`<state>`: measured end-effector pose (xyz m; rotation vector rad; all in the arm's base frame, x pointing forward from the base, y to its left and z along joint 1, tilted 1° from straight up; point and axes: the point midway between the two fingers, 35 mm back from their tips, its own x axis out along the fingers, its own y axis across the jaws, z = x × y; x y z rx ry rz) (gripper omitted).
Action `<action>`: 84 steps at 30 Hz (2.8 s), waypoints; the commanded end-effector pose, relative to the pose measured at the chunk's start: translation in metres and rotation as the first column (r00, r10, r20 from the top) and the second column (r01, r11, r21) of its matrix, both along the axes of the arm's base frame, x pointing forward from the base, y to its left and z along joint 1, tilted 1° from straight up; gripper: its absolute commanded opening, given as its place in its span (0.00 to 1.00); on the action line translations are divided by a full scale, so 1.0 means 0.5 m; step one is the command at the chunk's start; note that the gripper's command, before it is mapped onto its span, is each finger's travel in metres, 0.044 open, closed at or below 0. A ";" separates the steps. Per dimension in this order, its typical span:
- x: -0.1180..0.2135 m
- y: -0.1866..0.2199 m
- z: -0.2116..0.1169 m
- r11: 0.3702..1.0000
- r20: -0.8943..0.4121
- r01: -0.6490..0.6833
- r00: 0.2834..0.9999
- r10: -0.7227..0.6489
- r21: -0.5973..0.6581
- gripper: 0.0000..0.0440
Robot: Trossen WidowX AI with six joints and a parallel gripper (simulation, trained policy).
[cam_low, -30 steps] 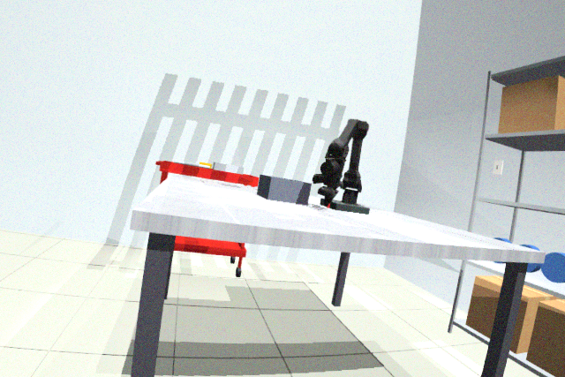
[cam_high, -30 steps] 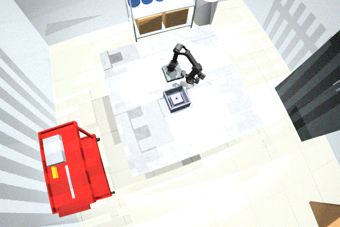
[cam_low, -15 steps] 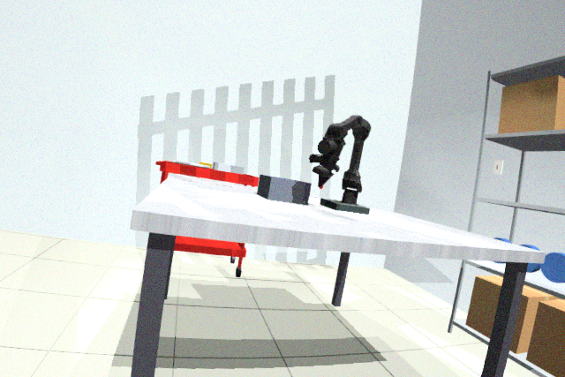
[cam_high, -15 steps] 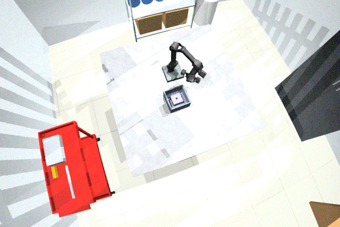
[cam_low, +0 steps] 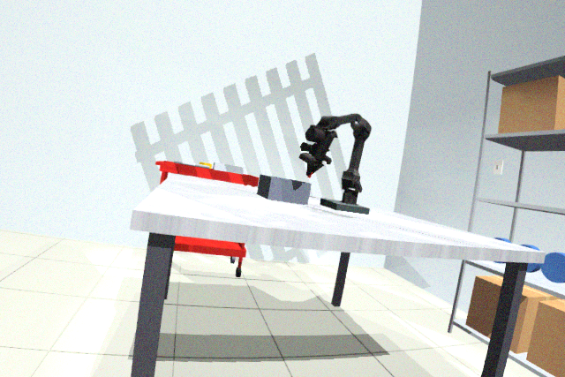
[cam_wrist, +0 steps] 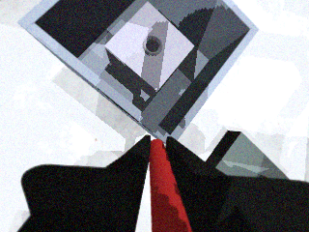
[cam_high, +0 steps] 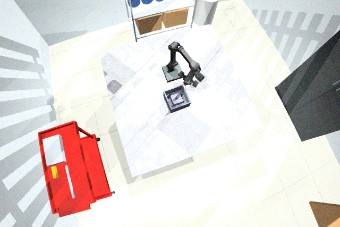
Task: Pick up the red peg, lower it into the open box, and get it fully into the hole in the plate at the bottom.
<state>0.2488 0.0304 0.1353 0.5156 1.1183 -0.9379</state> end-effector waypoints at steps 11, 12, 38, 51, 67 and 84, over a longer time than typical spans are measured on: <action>0.075 -0.115 -0.008 0.996 0.051 0.093 0.994 -0.092 -0.010 0.00; 0.080 -0.123 -0.011 0.996 0.052 0.094 0.994 -0.093 -0.009 0.00; 0.146 -0.223 -0.127 0.990 -0.020 -0.094 0.995 0.097 0.107 0.08; 0.183 -0.241 -0.130 0.974 -0.033 -0.165 0.984 0.172 0.155 0.64; 0.291 -0.221 -0.049 0.936 0.063 -0.263 0.965 0.255 0.234 1.00; 0.331 -0.203 -0.010 0.921 0.120 -0.304 0.952 0.282 0.245 1.00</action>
